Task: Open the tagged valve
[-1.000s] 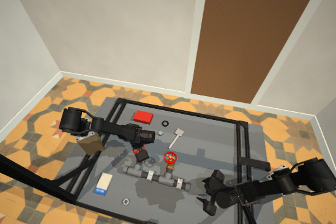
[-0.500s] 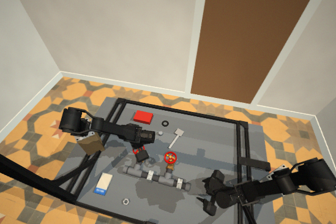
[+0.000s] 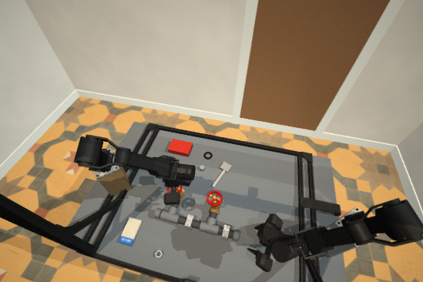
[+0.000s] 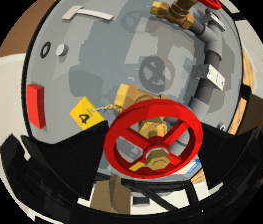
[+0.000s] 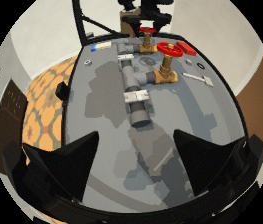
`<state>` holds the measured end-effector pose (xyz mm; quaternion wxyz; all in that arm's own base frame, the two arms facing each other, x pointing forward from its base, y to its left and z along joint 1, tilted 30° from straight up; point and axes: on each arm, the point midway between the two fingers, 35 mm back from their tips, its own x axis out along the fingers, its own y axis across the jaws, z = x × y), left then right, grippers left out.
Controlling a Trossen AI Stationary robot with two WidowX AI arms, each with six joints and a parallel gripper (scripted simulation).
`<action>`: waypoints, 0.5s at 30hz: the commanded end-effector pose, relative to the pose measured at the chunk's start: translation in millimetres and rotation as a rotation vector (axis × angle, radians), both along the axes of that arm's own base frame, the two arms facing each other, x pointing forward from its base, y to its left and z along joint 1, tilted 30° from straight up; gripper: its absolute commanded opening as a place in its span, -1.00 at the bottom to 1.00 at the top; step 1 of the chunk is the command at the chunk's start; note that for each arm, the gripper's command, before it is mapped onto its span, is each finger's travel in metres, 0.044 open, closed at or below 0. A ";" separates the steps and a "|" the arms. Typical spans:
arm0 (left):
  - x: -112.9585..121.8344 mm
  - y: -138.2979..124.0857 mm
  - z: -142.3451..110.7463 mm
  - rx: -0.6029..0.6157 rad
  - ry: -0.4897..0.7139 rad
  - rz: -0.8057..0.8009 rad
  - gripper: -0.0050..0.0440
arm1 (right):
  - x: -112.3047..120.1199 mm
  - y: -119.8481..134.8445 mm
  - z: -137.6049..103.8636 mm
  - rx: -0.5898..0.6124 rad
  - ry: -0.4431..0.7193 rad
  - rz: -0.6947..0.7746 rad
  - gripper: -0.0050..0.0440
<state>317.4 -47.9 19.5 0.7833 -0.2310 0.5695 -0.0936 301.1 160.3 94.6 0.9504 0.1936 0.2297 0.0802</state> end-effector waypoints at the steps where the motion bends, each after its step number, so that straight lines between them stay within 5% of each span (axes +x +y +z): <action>1: 0.1 -0.1 0.0 0.075 -0.091 -0.192 0.84 | 0.0 0.0 0.0 0.000 0.000 0.000 0.84; 3: 0.1 -0.1 0.0 0.075 -0.091 -0.192 0.84 | 0.0 0.0 0.0 0.000 0.000 0.000 0.84; 15: 0.0 -0.2 0.1 0.332 -0.406 -0.850 0.84 | 0.0 0.0 0.0 0.000 0.000 0.000 0.84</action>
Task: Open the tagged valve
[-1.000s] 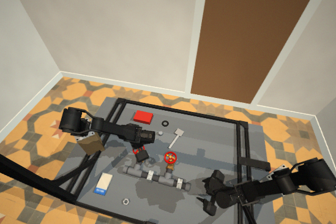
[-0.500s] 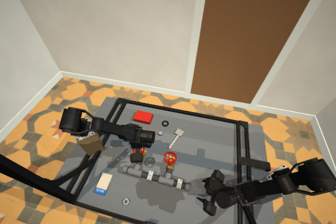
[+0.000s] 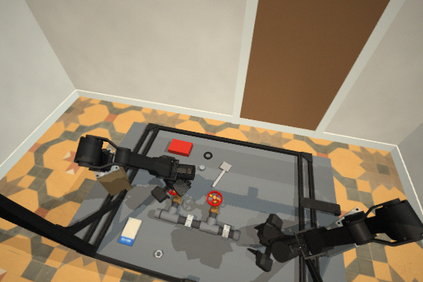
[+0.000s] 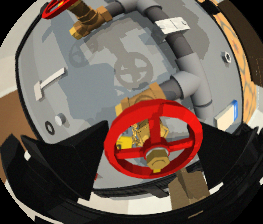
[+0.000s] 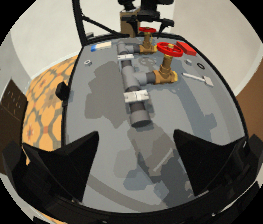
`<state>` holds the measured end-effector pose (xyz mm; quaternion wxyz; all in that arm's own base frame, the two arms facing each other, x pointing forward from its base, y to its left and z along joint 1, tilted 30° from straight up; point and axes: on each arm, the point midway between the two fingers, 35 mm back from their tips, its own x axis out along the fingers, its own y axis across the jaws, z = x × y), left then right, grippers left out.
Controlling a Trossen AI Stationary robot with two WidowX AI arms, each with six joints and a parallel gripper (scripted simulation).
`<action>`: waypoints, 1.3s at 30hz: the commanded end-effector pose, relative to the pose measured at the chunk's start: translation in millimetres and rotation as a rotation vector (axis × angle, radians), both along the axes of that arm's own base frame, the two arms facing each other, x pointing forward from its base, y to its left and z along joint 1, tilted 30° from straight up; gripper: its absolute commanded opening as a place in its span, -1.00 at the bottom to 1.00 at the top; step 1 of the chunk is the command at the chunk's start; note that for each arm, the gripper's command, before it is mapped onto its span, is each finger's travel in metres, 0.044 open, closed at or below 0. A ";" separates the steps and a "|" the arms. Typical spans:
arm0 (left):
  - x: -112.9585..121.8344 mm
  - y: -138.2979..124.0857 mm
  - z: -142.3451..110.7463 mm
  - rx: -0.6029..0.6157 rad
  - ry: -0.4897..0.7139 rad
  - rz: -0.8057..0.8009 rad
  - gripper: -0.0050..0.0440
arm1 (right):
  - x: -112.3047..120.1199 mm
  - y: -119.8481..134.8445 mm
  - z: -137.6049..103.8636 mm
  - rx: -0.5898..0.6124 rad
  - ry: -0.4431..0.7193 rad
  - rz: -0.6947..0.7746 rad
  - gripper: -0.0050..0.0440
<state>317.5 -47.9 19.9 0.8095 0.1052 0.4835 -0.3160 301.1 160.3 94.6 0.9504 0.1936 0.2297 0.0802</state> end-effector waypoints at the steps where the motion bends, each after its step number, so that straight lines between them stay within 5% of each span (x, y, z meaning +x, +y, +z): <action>1: -0.1 -0.2 -0.3 0.075 -0.090 -0.193 0.84 | 0.0 0.0 0.0 0.000 0.000 0.000 0.84; 7: -0.1 -0.2 -0.3 0.148 -0.179 -0.378 0.84 | 0.0 0.0 0.0 0.000 0.000 0.000 0.84; 12: -0.1 -0.2 -0.3 0.150 -0.182 -0.385 0.84 | 0.0 0.0 0.0 0.000 0.000 0.000 0.84; 20: -0.2 0.1 -0.2 0.143 -0.175 -0.366 0.05 | 0.0 0.0 0.0 0.000 0.000 0.000 0.84; 24: -0.2 0.1 -0.2 0.143 -0.175 -0.366 0.05 | 0.0 0.0 0.0 0.000 0.000 0.000 0.84; 33: -0.2 0.1 -0.2 0.143 -0.175 -0.366 -0.80 | 0.0 0.0 0.0 0.000 0.000 0.000 0.84; 39: -0.2 0.1 -0.2 0.143 -0.175 -0.366 -0.80 | 0.0 0.0 0.0 0.000 0.000 0.000 0.84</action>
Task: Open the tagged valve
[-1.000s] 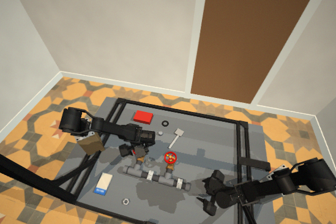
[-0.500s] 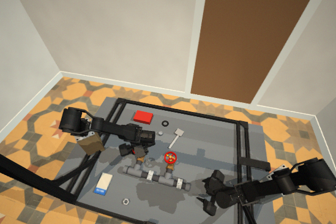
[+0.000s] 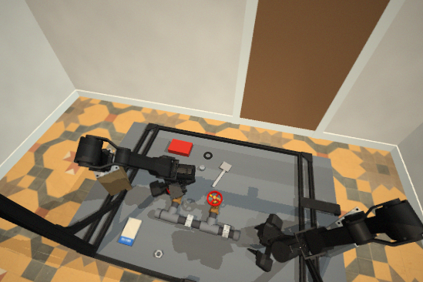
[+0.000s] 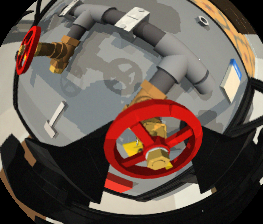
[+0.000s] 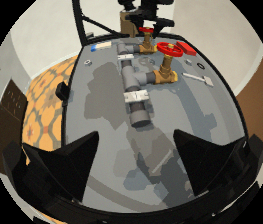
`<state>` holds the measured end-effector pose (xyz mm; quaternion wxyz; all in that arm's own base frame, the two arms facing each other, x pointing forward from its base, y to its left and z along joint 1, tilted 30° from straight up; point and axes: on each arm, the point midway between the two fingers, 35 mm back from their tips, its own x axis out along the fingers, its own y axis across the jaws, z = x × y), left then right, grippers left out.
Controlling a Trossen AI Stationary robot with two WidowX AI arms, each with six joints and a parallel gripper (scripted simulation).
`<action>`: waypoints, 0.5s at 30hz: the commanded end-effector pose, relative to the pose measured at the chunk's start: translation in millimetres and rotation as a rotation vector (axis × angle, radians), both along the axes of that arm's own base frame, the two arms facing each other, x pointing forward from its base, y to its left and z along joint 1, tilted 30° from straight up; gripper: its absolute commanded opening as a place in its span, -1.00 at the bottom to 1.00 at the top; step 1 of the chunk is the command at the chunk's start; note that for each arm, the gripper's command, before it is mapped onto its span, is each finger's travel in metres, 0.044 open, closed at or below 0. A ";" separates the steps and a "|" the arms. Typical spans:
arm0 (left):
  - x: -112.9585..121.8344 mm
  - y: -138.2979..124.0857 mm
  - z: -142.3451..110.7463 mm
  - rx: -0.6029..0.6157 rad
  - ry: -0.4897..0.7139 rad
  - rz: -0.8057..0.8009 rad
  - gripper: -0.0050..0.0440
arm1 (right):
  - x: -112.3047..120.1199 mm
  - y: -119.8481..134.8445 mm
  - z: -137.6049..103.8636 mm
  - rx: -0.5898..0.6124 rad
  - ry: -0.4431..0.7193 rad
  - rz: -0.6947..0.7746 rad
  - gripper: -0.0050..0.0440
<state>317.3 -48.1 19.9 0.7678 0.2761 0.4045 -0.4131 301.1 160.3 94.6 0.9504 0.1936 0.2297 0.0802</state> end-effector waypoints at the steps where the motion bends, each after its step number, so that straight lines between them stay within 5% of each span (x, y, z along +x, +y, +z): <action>1: 0.0 0.0 0.0 -0.005 0.006 0.013 -0.80 | 0.0 0.0 0.0 0.000 0.000 0.000 0.84; 15: 0.1 0.2 0.0 -0.299 0.366 0.764 -0.80 | 0.0 0.0 0.0 0.000 0.000 0.000 0.84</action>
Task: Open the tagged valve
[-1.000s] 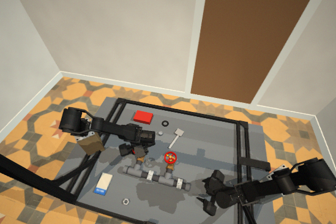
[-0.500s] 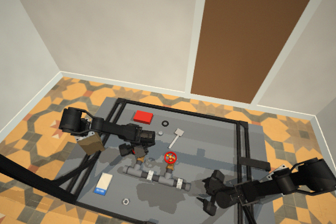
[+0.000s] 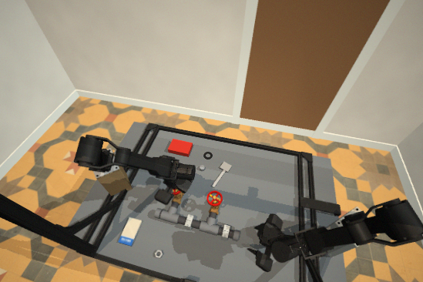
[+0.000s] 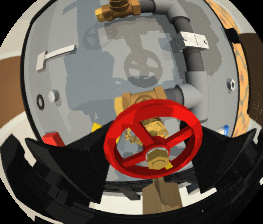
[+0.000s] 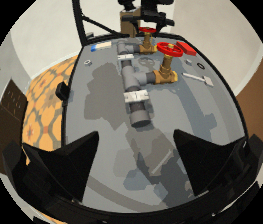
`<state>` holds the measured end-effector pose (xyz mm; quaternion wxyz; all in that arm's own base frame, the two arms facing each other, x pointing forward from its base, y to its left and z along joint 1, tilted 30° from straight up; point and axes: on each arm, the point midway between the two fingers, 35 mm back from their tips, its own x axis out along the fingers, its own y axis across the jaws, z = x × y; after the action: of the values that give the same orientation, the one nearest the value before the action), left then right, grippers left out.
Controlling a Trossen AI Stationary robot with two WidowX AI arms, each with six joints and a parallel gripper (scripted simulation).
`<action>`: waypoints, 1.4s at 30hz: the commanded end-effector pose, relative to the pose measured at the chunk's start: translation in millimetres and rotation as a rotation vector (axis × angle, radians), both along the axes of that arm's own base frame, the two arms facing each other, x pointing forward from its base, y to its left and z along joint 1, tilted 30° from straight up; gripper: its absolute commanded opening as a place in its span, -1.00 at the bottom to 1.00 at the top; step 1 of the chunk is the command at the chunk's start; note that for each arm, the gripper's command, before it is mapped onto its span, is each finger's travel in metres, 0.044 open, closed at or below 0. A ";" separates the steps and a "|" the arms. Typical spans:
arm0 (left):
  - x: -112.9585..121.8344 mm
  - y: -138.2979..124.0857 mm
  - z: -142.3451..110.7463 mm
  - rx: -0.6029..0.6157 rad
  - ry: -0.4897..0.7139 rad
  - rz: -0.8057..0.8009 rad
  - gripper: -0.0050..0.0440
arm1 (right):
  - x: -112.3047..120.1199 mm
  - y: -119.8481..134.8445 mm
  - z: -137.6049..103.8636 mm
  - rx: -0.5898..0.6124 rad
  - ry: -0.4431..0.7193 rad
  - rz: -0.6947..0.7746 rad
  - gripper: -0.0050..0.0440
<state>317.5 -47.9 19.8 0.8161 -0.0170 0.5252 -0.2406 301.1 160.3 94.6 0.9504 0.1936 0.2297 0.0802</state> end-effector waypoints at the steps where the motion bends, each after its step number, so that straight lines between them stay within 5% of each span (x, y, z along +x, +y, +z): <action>1: 0.0 0.1 0.0 -0.055 0.067 0.142 -0.80 | 0.0 0.0 0.0 0.000 0.000 0.000 0.84; 14: 0.0 0.2 -0.1 -0.310 0.380 0.795 -0.80 | 0.0 0.0 0.0 0.000 0.000 0.000 0.84; 19: 0.0 0.2 -0.1 -0.324 0.398 0.832 -0.80 | 0.0 0.0 0.0 0.000 0.000 0.000 0.84; 34: 0.0 0.2 -0.1 -0.312 0.382 0.797 0.67 | 0.0 0.0 0.0 0.000 0.000 0.000 0.84; 42: 0.0 0.2 -0.1 -0.306 0.376 0.783 0.84 | 0.0 0.0 0.0 0.000 0.000 0.000 0.84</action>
<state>317.5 -47.7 19.7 0.7212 -0.3836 0.5763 0.0231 301.1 160.3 94.6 0.9504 0.1936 0.2297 0.0802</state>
